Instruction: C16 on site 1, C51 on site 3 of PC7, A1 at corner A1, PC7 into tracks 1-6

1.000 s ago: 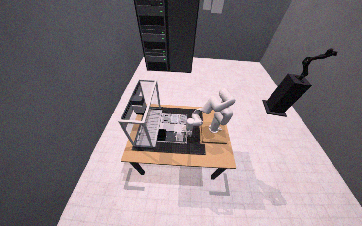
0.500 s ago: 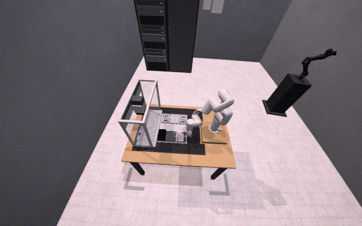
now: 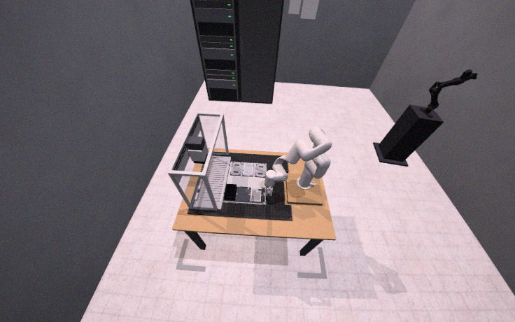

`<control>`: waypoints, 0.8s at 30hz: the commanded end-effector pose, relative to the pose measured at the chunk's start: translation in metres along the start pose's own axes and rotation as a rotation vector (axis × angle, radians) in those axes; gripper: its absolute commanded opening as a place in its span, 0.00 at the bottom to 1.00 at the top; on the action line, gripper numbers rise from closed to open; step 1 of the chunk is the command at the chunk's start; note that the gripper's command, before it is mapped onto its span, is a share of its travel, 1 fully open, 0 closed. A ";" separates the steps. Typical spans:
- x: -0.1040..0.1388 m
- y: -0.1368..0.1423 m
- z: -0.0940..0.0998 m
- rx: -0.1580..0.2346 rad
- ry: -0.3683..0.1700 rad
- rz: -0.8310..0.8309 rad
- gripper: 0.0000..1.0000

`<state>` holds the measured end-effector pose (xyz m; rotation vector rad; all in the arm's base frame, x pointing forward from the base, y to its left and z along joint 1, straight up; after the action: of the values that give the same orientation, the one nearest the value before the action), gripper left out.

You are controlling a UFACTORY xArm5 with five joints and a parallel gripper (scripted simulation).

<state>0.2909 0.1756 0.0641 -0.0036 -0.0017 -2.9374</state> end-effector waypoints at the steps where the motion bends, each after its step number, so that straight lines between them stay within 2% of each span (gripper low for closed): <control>1: -0.001 0.000 -0.001 0.001 0.004 0.000 0.81; 24: -0.001 0.000 -0.011 0.001 0.004 0.000 0.81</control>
<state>0.2910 0.1756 0.0528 -0.0033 -0.0016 -2.9374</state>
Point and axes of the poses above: the point where the finger pads meet when closed, its own z axis back along the fingers, its own y axis across the jaws, x = y × z, the point moved 5 cm from there along z, back along the fingers, and after that the axes turned 4 degrees about z, right-handed, at the moved point
